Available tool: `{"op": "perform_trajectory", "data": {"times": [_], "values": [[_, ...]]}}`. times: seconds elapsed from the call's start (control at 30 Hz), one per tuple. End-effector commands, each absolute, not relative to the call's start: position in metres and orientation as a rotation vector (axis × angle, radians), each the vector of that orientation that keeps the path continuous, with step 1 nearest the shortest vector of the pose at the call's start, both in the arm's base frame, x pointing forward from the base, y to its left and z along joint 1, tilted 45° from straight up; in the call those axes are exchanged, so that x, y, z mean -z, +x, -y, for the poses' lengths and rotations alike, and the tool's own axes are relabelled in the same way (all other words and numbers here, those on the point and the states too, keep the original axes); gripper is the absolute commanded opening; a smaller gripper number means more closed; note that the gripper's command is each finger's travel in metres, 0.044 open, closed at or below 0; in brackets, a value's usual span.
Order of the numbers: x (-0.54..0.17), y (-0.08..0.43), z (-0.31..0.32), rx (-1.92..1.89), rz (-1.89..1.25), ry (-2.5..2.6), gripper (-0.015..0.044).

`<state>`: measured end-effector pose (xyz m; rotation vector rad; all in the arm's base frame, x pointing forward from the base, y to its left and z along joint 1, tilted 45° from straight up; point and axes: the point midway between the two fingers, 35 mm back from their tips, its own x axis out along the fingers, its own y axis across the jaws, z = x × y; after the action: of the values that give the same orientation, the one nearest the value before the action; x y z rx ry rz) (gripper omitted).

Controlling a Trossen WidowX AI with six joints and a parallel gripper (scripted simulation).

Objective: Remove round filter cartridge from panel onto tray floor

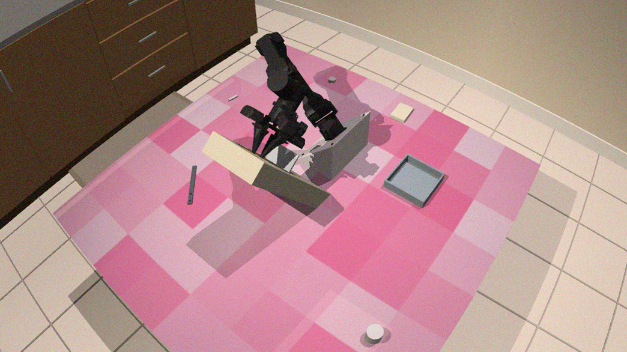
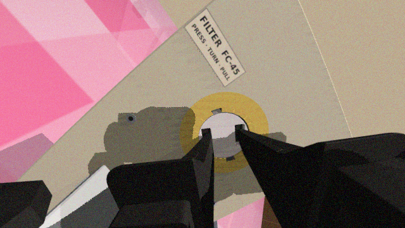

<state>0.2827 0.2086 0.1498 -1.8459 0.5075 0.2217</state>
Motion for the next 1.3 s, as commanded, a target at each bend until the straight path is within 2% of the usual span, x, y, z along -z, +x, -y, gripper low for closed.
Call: {"op": "perform_trajectory", "data": {"times": [0.0,1.13,1.27], "values": [[-0.148,0.285,-0.209,-0.229,-0.507,-1.849,0.0117],[-0.144,0.295,-0.206,-0.229,-0.506,-1.849,0.0117],[-0.146,0.29,-0.209,-0.225,-0.495,-1.855,0.0091]]}}
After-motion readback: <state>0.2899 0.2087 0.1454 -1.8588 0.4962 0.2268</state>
